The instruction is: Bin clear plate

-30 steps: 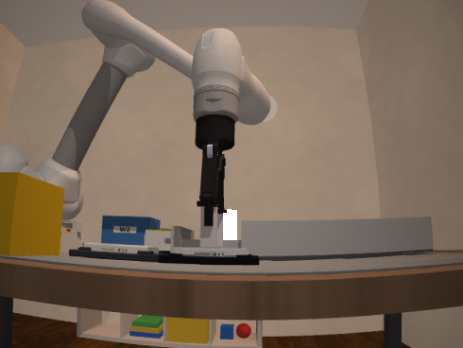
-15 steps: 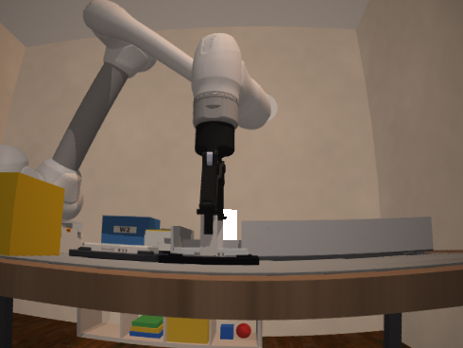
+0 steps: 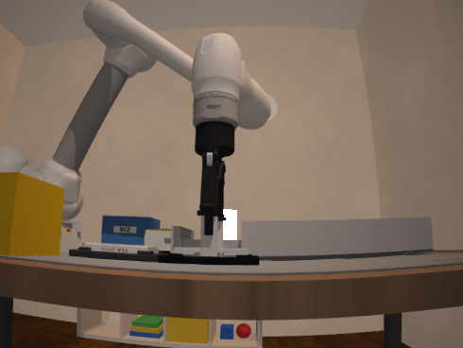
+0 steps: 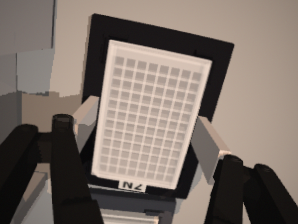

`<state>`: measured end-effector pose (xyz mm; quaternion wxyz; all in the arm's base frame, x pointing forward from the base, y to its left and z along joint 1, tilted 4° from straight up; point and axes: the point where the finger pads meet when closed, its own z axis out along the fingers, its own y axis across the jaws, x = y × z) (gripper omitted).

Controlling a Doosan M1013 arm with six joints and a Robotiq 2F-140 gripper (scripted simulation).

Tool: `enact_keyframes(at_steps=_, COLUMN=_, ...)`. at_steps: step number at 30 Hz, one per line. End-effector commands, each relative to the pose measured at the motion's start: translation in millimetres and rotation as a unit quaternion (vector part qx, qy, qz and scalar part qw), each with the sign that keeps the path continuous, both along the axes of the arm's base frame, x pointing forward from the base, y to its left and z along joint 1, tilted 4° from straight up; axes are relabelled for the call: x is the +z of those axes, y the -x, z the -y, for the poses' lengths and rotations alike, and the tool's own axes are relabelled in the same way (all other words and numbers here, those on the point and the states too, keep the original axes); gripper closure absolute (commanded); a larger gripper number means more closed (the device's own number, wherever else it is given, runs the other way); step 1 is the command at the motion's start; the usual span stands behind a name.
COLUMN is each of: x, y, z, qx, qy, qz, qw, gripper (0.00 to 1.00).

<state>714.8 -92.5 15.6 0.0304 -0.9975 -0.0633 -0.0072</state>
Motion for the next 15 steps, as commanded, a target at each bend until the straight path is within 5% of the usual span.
enact_keyframes(at_steps=1, x=0.2, y=0.0, z=0.0, qx=0.000, qy=0.000, qz=0.000, qw=1.000, gripper=0.35)
enact_keyframes(at_steps=15, x=0.2, y=0.0, z=0.0, qx=0.000, qy=0.000, qz=0.000, qw=1.000, gripper=0.41)
